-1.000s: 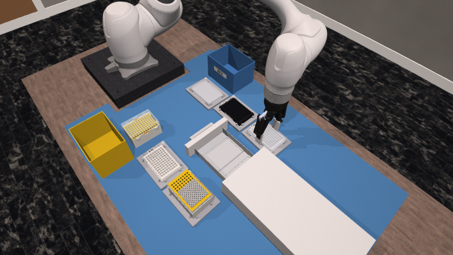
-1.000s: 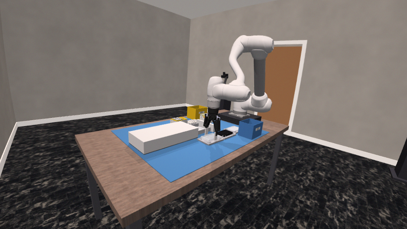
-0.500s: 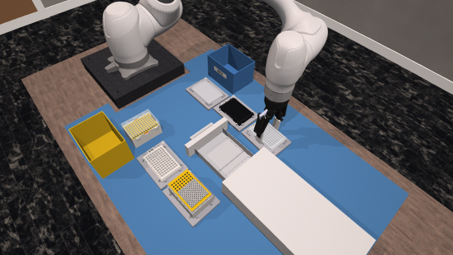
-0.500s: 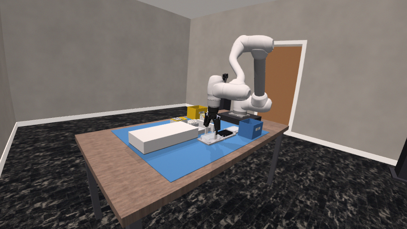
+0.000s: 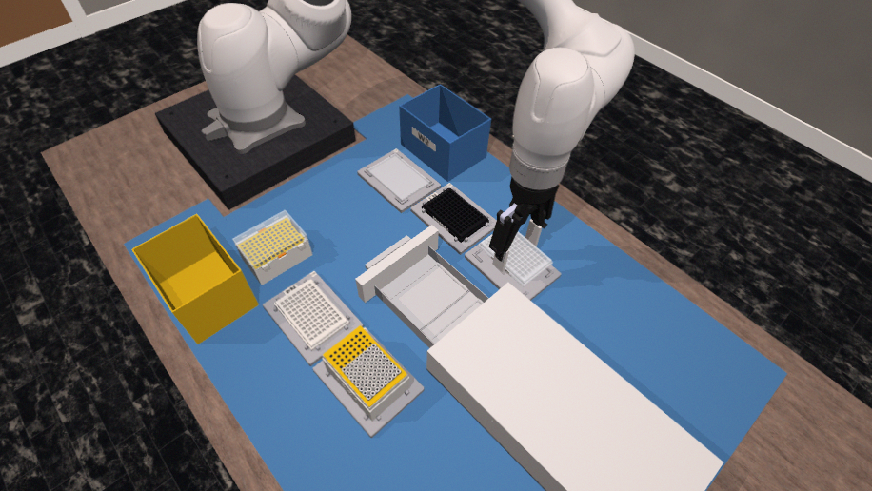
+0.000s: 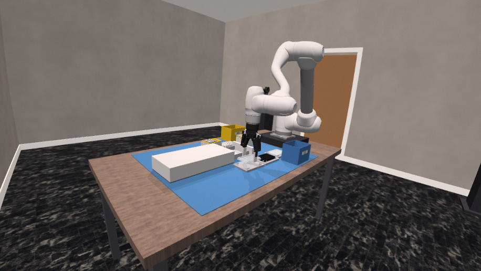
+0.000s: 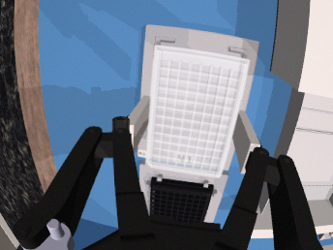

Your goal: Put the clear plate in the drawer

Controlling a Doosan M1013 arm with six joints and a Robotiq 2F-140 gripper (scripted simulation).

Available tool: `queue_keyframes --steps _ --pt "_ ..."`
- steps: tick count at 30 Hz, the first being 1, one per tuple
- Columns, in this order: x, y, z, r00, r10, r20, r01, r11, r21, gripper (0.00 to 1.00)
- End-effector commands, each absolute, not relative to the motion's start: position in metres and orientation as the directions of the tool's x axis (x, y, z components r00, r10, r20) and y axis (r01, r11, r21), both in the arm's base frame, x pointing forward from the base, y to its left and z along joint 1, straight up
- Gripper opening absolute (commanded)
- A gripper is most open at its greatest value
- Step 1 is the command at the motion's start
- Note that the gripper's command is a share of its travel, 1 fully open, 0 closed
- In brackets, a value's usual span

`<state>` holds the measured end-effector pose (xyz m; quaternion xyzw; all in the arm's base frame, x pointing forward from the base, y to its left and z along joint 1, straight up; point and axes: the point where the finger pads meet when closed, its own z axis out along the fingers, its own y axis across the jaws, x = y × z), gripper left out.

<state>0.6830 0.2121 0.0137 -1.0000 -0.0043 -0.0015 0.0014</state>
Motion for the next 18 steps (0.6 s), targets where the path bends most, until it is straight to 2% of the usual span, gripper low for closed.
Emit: queue_keyframes --steps 1,18 --pt "0.683 0.212 0.018 1.000 0.009 0.003 0.009 -1.000 -0.003 0.00" --pt "0.683 0.212 0.038 1.000 0.009 0.003 0.009 -1.000 -0.003 0.00"
